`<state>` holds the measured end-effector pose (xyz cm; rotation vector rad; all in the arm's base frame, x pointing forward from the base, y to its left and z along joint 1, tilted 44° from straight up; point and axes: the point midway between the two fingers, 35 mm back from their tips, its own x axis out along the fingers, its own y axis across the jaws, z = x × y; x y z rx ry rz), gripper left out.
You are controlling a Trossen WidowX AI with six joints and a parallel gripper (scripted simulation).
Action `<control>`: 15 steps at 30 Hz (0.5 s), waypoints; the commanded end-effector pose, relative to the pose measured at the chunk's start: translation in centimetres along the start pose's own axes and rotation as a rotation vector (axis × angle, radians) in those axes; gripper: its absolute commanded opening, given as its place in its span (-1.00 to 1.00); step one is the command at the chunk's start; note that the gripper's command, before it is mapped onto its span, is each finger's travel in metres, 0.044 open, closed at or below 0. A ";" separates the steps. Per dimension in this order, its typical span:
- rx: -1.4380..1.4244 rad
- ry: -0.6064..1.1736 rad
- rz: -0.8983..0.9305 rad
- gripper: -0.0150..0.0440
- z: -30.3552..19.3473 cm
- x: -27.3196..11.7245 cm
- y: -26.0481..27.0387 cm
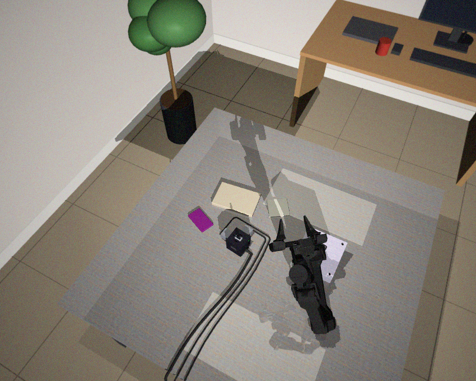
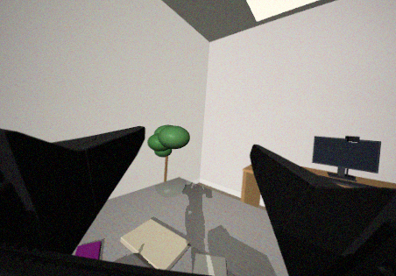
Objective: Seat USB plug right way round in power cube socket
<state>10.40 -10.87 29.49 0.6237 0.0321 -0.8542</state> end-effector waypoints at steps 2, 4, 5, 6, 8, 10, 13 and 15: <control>-0.006 0.028 0.003 1.00 -0.1 0.6 0.2; 0.010 0.115 0.016 1.00 -0.7 2.0 0.8; 0.027 0.165 0.024 1.00 -1.0 2.6 1.2; 0.051 0.222 0.032 1.00 -1.5 3.1 1.7; 0.101 0.346 0.043 1.00 -2.6 4.3 2.8; 0.150 0.470 0.044 1.00 -3.9 5.4 3.9; 0.220 0.657 0.023 1.00 -6.1 6.8 5.5; 0.263 0.780 -0.004 1.00 -7.8 7.5 6.5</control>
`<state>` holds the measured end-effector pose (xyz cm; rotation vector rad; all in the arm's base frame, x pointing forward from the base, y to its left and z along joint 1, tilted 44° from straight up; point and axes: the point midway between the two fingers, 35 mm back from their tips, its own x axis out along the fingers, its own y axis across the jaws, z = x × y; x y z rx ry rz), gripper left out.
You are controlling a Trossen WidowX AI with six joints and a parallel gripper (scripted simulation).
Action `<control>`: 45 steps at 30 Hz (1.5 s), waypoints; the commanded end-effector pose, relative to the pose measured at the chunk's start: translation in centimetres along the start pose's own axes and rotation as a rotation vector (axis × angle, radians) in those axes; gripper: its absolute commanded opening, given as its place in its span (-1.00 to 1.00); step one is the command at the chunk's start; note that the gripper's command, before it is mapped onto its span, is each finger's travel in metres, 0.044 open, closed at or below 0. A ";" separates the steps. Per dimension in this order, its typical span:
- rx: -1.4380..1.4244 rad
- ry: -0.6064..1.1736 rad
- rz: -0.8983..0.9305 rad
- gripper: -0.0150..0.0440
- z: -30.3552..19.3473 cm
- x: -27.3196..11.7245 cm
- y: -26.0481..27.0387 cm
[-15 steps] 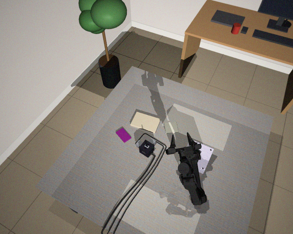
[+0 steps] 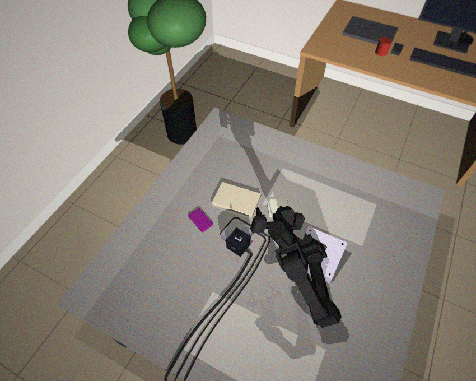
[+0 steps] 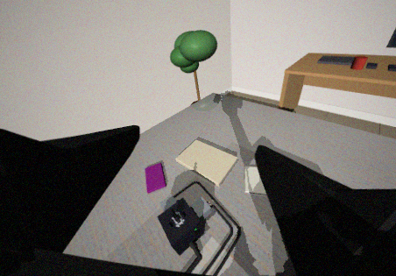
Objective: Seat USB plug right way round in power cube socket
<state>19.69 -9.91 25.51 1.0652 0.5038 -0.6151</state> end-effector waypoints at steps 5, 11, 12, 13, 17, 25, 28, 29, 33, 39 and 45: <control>0.154 0.428 -0.136 1.00 -5.1 5.9 2.6; 0.325 0.730 -0.324 1.00 -10.1 9.6 4.2; 0.353 0.775 -0.364 1.00 -11.0 10.2 4.4; 0.382 0.818 -0.406 1.00 -12.0 10.7 4.6; 0.494 0.968 -0.599 1.00 -16.0 12.7 4.9; 0.590 1.066 -0.793 1.00 -19.6 14.2 4.5; 0.590 1.066 -0.793 1.00 -19.6 14.2 4.4; 0.590 1.066 -0.793 1.00 -19.6 14.2 4.4; 0.590 1.066 -0.793 1.00 -19.9 14.3 4.2; 0.590 1.066 -0.793 1.00 -20.4 14.5 4.0; 0.590 1.066 -0.792 1.00 -21.0 14.7 3.9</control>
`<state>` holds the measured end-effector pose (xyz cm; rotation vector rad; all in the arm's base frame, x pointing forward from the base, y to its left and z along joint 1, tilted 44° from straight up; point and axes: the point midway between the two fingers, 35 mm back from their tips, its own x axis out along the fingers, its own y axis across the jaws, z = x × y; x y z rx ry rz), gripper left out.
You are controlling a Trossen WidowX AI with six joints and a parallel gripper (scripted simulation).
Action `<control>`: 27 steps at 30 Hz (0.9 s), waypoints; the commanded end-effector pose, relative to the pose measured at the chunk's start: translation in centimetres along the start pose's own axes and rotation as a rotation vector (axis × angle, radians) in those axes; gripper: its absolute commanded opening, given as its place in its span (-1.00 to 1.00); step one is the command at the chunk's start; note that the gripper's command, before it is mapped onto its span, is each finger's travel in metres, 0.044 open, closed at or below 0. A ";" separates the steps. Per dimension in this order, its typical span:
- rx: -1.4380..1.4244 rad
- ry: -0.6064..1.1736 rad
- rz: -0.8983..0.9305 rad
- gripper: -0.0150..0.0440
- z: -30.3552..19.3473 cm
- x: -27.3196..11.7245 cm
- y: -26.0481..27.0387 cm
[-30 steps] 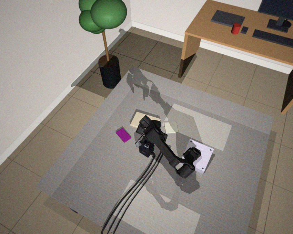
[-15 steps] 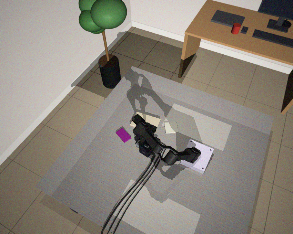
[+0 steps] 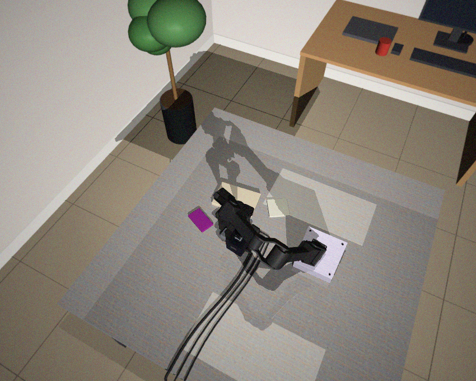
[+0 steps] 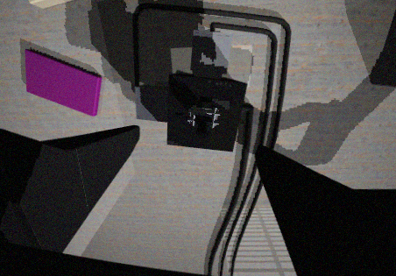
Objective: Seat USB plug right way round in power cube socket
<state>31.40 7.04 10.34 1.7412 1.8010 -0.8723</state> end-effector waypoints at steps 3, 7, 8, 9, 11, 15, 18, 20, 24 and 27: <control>0.006 0.004 -0.007 1.00 0.0 0.8 -0.2; 0.006 0.005 -0.007 1.00 0.0 1.2 -0.2; 0.006 0.005 -0.007 1.00 0.0 1.3 -0.2; 0.006 0.005 -0.007 1.00 0.0 1.4 -0.2; 0.006 0.005 -0.007 1.00 0.0 1.6 -0.2; 0.006 0.005 -0.007 1.00 0.0 1.9 -0.2; 0.006 0.005 -0.007 1.00 0.0 1.9 -0.2; 0.000 0.001 -0.003 0.91 0.0 1.7 -0.1; 0.000 0.001 -0.003 0.56 0.0 1.7 -0.1; 0.000 0.001 -0.003 0.29 0.0 1.7 -0.1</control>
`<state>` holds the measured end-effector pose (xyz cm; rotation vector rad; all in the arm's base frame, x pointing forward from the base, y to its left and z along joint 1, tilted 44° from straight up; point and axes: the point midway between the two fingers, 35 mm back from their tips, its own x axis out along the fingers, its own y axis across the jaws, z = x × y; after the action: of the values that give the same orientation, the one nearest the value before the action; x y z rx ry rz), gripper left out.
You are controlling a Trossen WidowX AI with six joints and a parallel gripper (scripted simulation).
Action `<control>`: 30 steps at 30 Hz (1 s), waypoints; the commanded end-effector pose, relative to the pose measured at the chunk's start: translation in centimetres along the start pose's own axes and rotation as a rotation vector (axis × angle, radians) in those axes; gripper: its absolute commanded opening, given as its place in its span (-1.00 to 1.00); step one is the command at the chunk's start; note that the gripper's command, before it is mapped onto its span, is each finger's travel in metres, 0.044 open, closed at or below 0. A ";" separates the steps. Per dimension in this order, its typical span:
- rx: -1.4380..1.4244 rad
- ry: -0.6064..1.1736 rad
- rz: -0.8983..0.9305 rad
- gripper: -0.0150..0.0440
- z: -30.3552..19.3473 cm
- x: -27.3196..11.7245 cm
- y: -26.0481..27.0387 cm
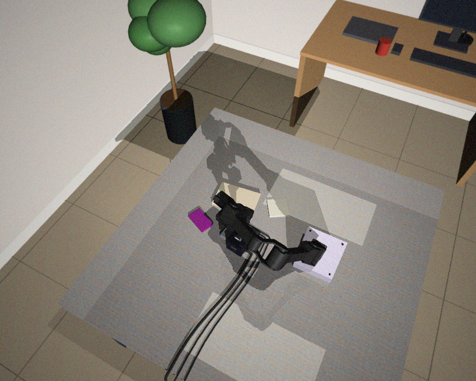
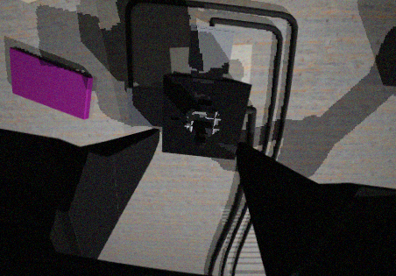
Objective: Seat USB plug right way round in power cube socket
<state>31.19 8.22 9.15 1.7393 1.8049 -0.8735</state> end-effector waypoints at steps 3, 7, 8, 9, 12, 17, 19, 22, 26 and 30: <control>-0.001 0.000 0.001 0.02 0.0 0.0 0.0; -0.001 0.000 0.001 -0.33 0.0 0.0 0.0; -0.001 0.000 0.001 -0.42 0.0 0.0 0.0; -0.001 0.000 0.001 -0.45 0.0 0.0 0.0; -0.001 0.000 0.001 -0.49 0.0 0.0 0.0; -0.001 0.000 0.001 -0.49 0.0 0.0 0.0; -0.001 0.000 0.001 -0.49 0.0 0.0 0.0; -0.001 0.000 0.001 -0.49 0.0 0.0 0.0; -0.001 0.000 0.001 -0.49 0.0 0.0 0.0; 0.000 0.000 0.001 -0.49 0.0 -0.2 0.0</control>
<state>31.21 8.19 9.16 1.7408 1.8039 -0.8739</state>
